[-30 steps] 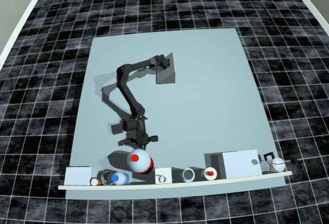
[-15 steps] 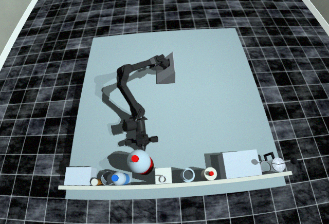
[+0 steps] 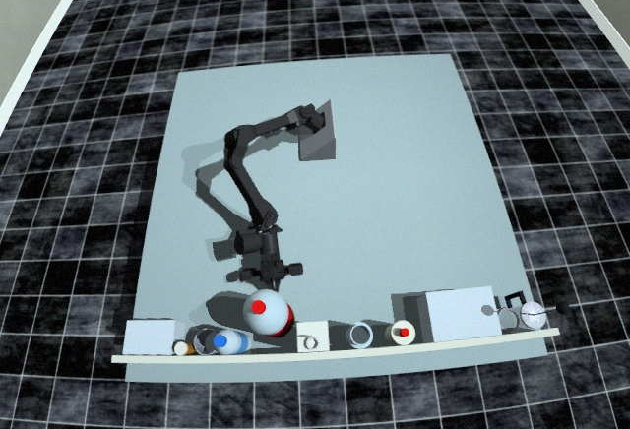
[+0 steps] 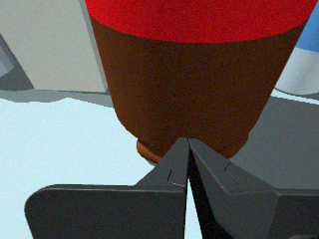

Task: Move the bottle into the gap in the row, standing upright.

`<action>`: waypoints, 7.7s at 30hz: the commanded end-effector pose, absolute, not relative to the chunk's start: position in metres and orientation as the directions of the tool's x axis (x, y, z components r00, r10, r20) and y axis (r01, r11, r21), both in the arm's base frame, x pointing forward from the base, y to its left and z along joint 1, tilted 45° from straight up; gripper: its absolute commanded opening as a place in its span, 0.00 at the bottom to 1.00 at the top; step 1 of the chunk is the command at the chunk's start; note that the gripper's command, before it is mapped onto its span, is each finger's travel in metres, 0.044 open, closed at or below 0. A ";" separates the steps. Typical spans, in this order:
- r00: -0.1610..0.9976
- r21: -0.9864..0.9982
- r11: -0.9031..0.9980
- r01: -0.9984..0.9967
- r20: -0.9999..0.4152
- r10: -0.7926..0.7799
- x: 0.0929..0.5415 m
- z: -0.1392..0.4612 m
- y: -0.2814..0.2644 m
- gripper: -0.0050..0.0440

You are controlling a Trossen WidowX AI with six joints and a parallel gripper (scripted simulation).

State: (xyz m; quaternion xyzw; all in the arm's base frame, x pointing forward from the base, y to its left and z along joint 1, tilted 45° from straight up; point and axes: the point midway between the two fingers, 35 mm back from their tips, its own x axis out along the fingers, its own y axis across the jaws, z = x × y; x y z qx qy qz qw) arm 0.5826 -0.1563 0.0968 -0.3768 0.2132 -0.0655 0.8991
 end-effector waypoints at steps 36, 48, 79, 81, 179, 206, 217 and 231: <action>0.909 -0.707 0.707 -0.030 -0.314 -0.276 0.595 0.107 -0.153 0.00; 0.909 -0.707 0.707 -0.030 -0.314 -0.276 0.598 0.107 -0.153 0.00; 0.908 -0.707 0.707 -0.030 -0.314 -0.276 0.609 0.107 -0.153 0.00; 0.908 -0.707 0.707 -0.030 -0.314 -0.276 0.609 0.107 -0.153 0.00; 0.912 -0.710 0.704 -0.026 -0.305 -0.274 0.598 0.114 -0.155 0.00; 0.912 -0.710 0.704 -0.027 -0.306 -0.274 0.558 0.113 -0.154 0.00; 0.911 -0.710 0.704 -0.028 -0.307 -0.274 0.541 0.111 -0.153 0.00; 0.915 -0.708 0.706 -0.011 -0.291 -0.278 0.541 0.176 -0.096 0.00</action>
